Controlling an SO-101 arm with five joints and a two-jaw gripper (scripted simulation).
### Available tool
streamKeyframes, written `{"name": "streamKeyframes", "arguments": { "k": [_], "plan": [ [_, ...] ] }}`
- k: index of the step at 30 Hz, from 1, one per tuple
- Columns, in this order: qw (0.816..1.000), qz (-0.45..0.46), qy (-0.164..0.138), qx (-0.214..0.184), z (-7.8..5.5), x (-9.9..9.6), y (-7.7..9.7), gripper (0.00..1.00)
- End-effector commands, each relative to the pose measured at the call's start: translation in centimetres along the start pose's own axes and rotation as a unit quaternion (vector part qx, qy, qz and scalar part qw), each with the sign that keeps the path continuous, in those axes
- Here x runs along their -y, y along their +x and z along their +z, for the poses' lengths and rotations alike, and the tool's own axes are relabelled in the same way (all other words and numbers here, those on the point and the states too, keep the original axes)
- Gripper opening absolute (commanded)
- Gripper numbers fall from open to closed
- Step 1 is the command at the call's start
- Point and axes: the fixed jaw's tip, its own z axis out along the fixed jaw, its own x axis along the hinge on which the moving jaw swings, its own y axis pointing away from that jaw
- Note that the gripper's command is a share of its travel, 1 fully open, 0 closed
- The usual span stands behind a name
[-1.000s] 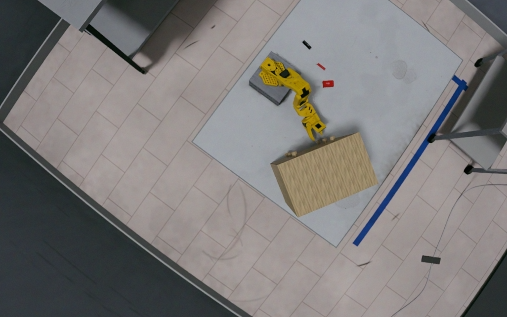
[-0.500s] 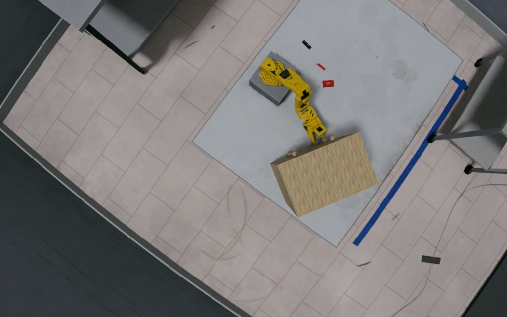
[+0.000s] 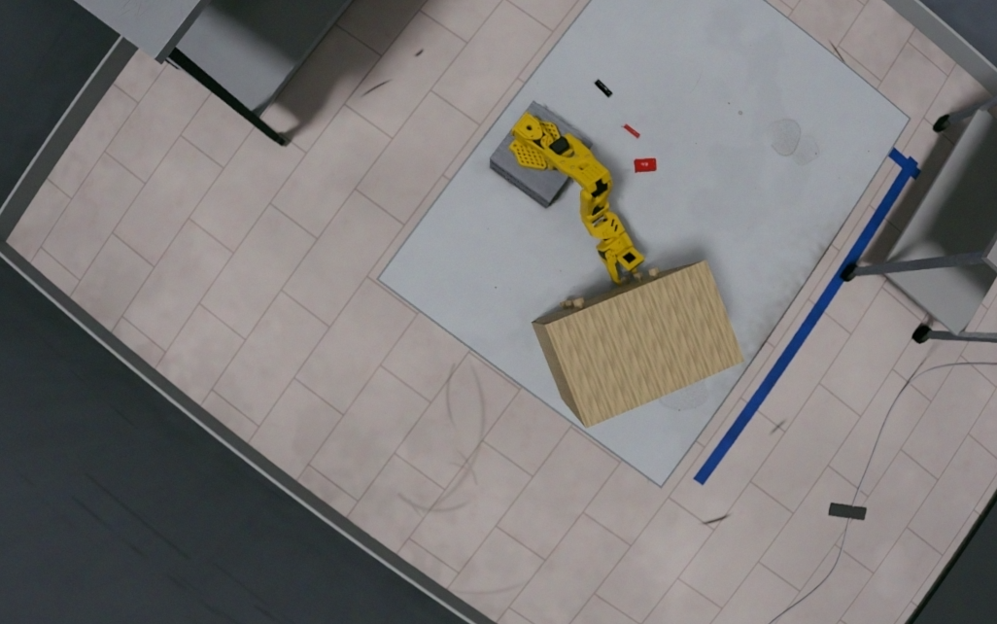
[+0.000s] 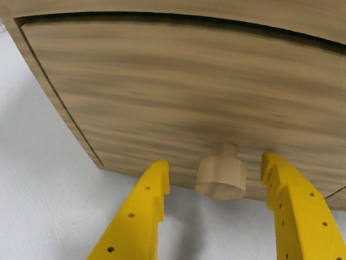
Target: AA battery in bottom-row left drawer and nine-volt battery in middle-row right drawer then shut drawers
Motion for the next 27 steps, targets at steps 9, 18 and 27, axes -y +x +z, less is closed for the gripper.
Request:
{"name": "streamKeyframes", "arguments": {
  "k": [9,18,27],
  "plan": [
    [1.000,0.007,0.005,-0.009,0.07,0.30,0.73,0.21],
    [1.000,0.007,0.006,-0.009,0.09,0.43,1.06,0.21],
    [1.000,0.007,0.007,-0.009,0.09,0.45,1.13,0.21]
  ]
}}
